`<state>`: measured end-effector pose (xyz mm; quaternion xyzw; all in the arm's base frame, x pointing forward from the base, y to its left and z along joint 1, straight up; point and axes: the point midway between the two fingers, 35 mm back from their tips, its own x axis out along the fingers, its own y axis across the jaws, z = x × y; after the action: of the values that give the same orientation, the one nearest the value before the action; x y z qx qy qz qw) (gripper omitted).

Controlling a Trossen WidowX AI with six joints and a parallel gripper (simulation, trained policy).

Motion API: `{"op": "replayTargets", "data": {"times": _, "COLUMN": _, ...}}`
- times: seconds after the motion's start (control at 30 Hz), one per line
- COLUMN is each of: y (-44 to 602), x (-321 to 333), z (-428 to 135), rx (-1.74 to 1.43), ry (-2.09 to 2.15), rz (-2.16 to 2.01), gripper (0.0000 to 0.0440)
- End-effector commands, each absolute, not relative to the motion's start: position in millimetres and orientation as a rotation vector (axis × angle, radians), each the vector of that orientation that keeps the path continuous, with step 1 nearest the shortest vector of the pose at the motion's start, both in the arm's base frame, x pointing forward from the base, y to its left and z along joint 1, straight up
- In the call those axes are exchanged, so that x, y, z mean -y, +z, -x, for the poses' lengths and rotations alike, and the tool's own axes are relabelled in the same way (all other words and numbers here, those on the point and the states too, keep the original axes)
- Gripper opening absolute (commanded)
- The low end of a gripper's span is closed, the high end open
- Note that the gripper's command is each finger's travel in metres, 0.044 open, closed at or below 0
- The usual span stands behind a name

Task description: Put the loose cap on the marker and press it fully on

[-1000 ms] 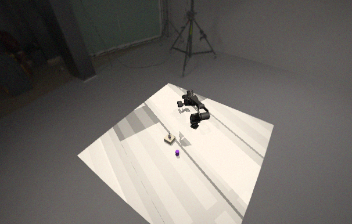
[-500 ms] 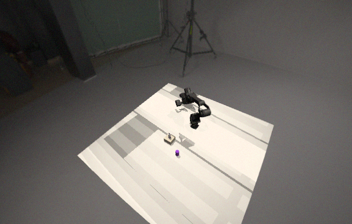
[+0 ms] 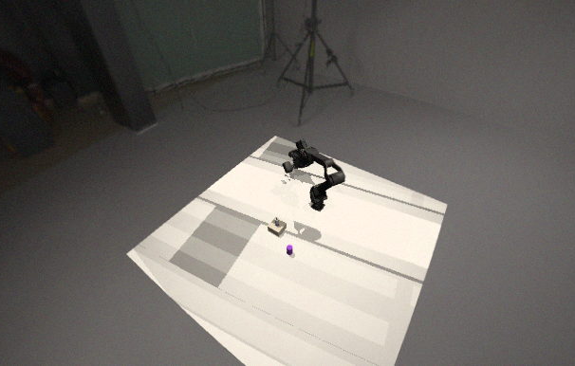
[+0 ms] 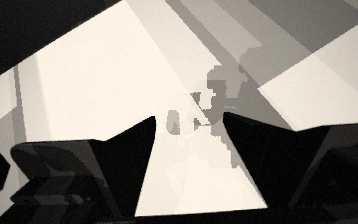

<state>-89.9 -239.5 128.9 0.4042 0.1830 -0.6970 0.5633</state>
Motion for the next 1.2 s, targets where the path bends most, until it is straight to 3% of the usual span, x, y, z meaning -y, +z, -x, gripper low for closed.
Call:
{"op": "replayTargets", "data": {"times": 0.0, "y": 131.1, "x": 244.5, "z": 87.6, "rx": -0.458, "ry": -1.620, "rz": -0.954, "gripper": 0.0313}}
{"op": "replayTargets", "data": {"times": 1.17, "y": 146.0, "x": 292.2, "z": 48.4, "rx": -0.635, "ry": -1.448, "rz": -0.958, "gripper": 0.0312}}
